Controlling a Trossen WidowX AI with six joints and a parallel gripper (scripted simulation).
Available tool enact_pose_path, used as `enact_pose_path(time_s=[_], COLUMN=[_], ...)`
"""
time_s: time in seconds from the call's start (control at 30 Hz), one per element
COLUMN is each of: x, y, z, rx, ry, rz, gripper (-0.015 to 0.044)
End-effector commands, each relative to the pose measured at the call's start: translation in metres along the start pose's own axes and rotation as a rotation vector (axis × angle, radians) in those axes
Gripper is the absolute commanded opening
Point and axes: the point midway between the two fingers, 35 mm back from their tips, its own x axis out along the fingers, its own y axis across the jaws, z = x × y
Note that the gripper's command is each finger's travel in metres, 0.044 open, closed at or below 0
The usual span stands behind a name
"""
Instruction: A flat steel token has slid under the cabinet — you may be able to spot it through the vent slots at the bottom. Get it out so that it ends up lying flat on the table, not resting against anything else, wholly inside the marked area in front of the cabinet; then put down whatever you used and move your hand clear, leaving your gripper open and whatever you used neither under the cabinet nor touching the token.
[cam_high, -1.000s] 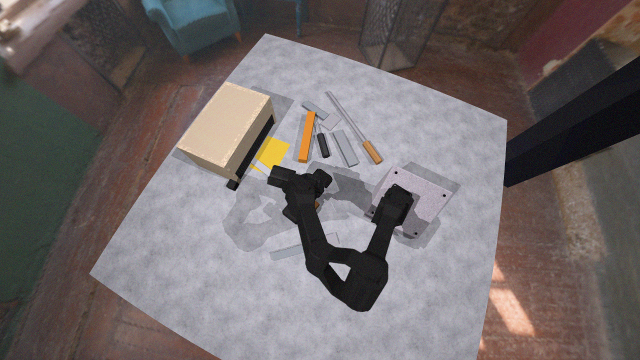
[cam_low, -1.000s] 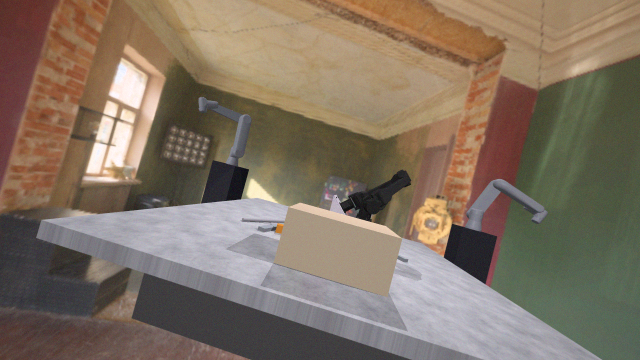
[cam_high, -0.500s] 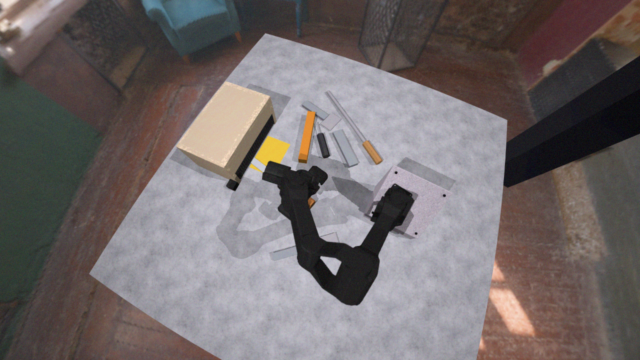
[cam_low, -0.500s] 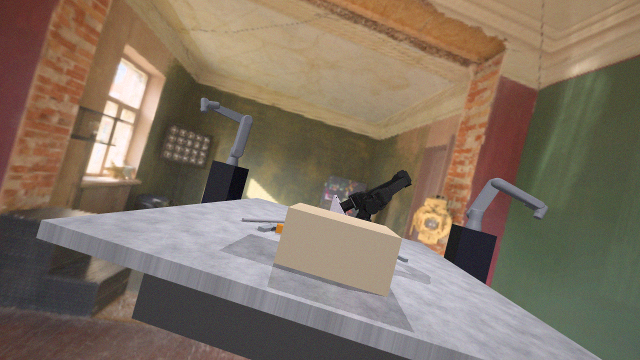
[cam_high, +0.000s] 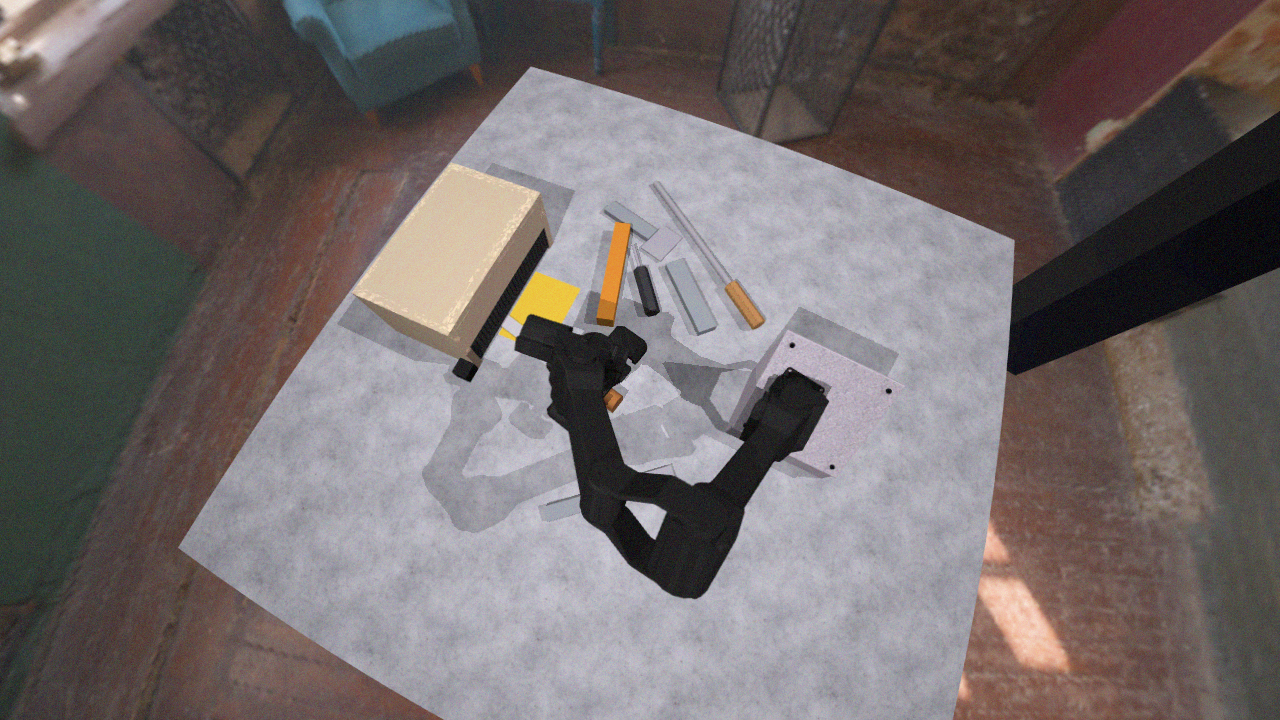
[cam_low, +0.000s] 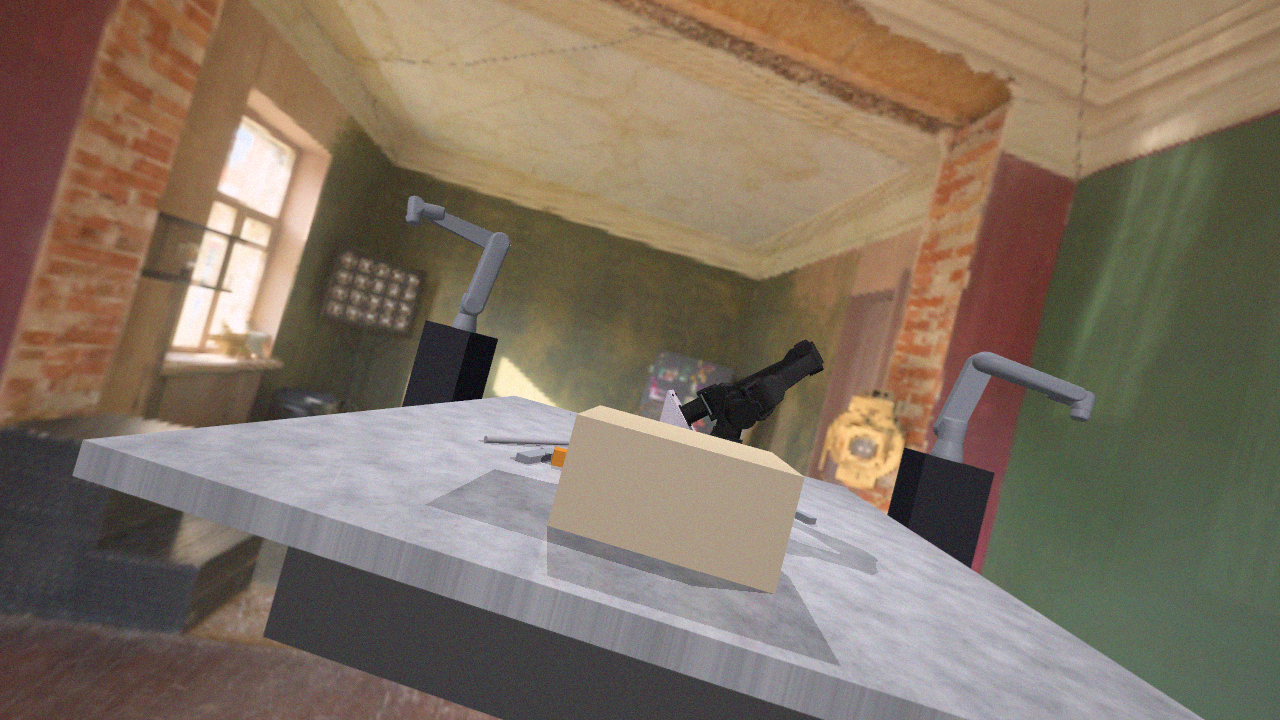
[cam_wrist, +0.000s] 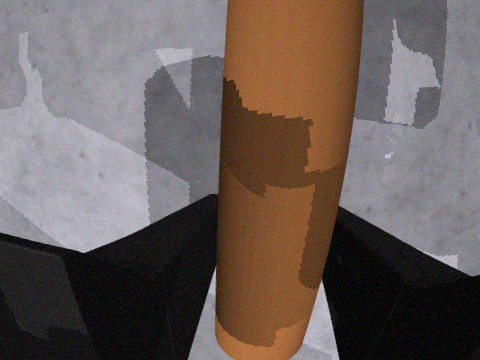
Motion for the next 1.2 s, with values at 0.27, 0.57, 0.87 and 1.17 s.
enact_pose_path(time_s=[0.27,0.57,0.87,1.17], x=[0.000,0.000,-0.001,-0.001], y=[0.001,0.001,0.001,0.002], z=[0.016,0.025,0.035,0.045], rx=[-0.003,-0.003,-0.004,-0.004], ry=[0.000,0.000,-0.001,-0.001], rz=[0.004,0.004,0.004,0.004], gripper=[0.0000,0.0000,0.0000,0.0000])
